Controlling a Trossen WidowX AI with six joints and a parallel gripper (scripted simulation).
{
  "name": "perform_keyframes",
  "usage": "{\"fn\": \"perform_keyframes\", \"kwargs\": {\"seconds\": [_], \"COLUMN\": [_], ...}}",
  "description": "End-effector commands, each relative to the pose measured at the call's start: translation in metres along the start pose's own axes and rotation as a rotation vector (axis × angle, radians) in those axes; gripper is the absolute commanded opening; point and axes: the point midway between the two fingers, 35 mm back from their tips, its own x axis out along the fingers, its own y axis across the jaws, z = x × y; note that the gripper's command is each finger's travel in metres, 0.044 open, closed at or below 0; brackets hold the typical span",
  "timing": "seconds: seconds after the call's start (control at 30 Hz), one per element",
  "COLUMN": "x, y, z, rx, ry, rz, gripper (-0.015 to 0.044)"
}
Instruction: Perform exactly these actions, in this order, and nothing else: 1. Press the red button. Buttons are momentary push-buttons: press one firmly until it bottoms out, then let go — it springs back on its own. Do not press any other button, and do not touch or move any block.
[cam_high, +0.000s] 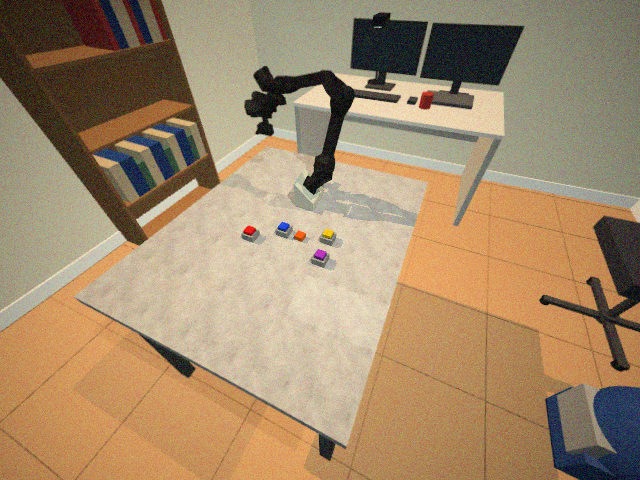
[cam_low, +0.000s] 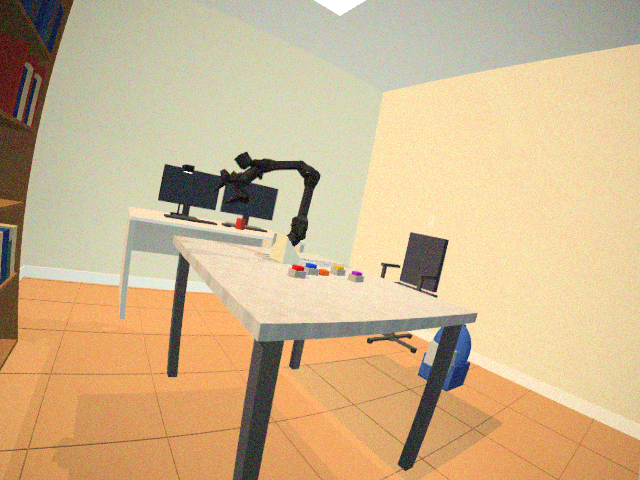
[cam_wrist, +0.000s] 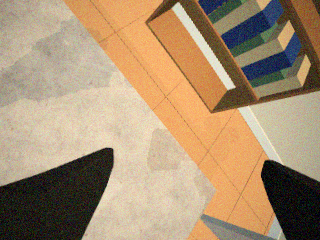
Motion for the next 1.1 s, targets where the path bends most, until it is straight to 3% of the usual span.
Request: {"fn": "perform_keyframes", "kwargs": {"seconds": [0.0,0.3,0.5,0.87,1.07], "x": [-0.001,-0.028,-0.047,-0.091,-0.096], "y": [0.002,0.114,0.213,0.406,0.424], "z": [0.003,0.122,0.173,0.183,0.178], "rx": [-0.007,-0.301,-0.462,-0.685,-0.701], "ry": [-0.003,-0.089,-0.061,0.165,0.197], "rz": [0.004,0.246,0.44,0.744,0.767], "gripper": [0.04,0.04,0.04,0.04,0.04]}}
